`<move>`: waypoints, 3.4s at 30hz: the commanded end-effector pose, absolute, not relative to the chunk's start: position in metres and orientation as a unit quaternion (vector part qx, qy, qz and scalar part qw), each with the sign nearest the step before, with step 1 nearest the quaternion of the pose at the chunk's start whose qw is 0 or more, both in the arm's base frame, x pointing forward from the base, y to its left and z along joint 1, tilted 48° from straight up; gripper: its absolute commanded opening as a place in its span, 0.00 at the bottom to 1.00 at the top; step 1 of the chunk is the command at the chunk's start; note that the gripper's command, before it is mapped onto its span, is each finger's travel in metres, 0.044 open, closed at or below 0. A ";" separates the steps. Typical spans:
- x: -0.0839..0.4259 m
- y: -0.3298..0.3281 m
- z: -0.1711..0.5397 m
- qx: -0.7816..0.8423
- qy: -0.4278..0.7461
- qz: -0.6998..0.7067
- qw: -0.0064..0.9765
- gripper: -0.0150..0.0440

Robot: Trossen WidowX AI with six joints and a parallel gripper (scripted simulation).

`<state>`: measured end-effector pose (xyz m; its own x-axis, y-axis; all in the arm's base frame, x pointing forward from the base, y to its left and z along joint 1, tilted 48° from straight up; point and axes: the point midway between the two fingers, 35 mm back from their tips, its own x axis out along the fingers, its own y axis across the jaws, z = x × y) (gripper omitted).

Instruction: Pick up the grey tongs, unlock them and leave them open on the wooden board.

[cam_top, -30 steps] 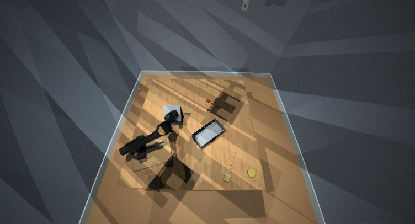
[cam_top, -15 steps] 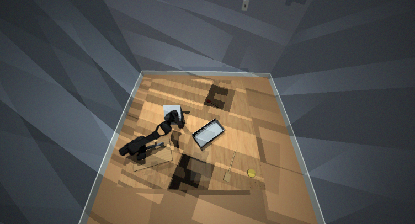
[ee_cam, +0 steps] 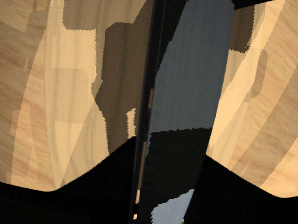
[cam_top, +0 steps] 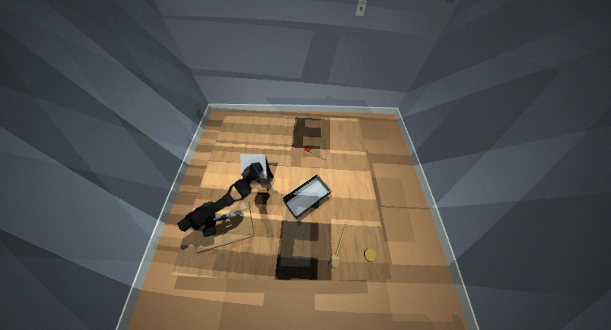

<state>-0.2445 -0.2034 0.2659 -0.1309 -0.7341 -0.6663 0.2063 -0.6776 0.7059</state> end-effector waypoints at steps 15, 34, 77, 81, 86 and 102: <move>-0.250 -0.224 0.245 0.574 -0.232 -0.715 0.325 0.00; -0.251 -0.247 0.225 0.573 -0.234 -0.715 0.326 0.00; -0.251 -0.263 0.213 0.571 -0.235 -0.714 0.330 1.00; -0.266 -0.261 0.227 0.572 -0.233 -0.715 0.329 1.00; -0.299 -0.252 0.256 0.573 -0.229 -0.716 0.327 1.00; -0.377 -0.189 0.320 0.571 -0.232 -0.717 0.326 1.00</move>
<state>-0.3697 -0.1992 0.3149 -0.1407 -0.7284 -0.6705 0.2001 -0.6842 0.7013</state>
